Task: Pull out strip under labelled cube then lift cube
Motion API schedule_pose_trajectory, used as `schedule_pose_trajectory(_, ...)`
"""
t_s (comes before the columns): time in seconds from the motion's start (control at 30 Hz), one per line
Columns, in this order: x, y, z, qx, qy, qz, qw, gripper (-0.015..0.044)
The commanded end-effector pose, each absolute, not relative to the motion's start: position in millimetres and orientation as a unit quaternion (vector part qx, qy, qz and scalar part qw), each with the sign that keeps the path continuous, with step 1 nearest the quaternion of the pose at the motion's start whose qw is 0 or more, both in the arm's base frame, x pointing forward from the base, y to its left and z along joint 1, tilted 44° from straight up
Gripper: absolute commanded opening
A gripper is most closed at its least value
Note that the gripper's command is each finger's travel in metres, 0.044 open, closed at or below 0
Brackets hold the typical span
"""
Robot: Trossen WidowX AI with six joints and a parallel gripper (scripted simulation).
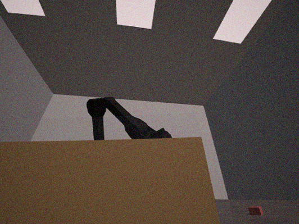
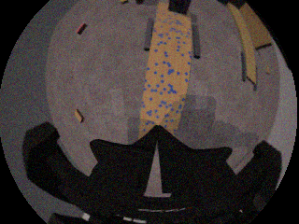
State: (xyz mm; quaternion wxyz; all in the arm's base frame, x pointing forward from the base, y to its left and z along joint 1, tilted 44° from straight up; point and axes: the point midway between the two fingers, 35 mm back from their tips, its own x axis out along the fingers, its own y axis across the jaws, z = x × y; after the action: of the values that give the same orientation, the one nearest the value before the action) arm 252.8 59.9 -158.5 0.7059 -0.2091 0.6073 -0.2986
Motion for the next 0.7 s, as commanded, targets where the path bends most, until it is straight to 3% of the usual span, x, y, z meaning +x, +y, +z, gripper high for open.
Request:
schedule_pose_trajectory(0.0,236.8,53.0,-162.3,-0.211,0.619,-0.303,0.693,0.0000)
schedule_pose_trajectory(0.67,228.5,53.9,-163.8,-0.211,0.619,-0.303,0.693,0.0000)
